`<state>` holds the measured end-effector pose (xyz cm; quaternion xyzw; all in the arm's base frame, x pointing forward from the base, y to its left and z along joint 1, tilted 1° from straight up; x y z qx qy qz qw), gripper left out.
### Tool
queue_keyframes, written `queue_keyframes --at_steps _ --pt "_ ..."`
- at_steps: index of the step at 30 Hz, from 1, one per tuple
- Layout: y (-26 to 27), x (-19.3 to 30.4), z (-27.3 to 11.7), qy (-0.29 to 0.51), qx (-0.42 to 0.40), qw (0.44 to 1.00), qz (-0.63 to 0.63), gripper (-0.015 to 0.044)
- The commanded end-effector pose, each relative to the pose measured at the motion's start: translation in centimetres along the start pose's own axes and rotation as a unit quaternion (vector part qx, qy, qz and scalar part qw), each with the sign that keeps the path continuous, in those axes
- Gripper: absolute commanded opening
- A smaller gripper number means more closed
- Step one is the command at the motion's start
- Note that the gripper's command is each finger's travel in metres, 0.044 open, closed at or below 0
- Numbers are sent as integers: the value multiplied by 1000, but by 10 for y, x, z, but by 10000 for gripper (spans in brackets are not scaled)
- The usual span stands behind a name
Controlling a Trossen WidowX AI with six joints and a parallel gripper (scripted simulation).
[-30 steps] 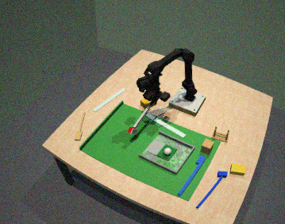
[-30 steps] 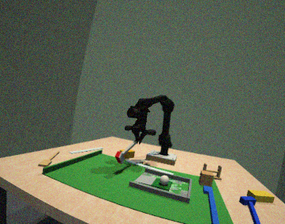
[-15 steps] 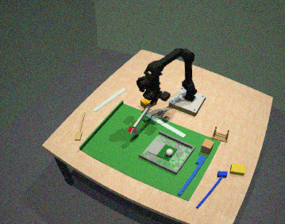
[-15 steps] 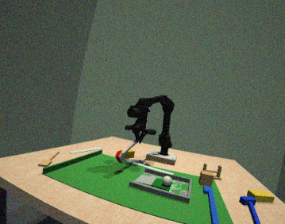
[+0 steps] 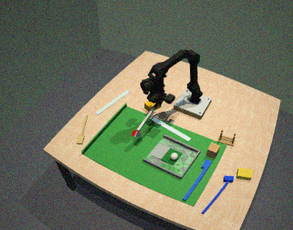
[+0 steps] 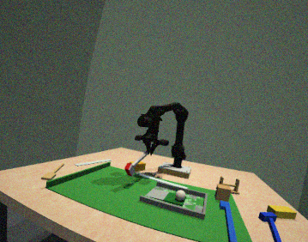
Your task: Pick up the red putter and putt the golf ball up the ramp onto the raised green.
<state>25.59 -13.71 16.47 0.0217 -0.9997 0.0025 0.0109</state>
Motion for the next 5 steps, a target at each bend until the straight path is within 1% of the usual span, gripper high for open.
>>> queue_keyframes --at_steps 1,5 --pt "0 -1 0 -2 1 1000 0 0" --pt "0 -1 0 -2 1 1000 0 0"
Point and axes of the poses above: the point midway between the two fingers, 35 mm back from their tips, its own z axis out along the fingers, its own y axis across the jaws, x = y × z, the point moved 4 cm from there along -z, back along the fingers, and after that the axes turned 6 degrees about -z, right-handed, at the moved point
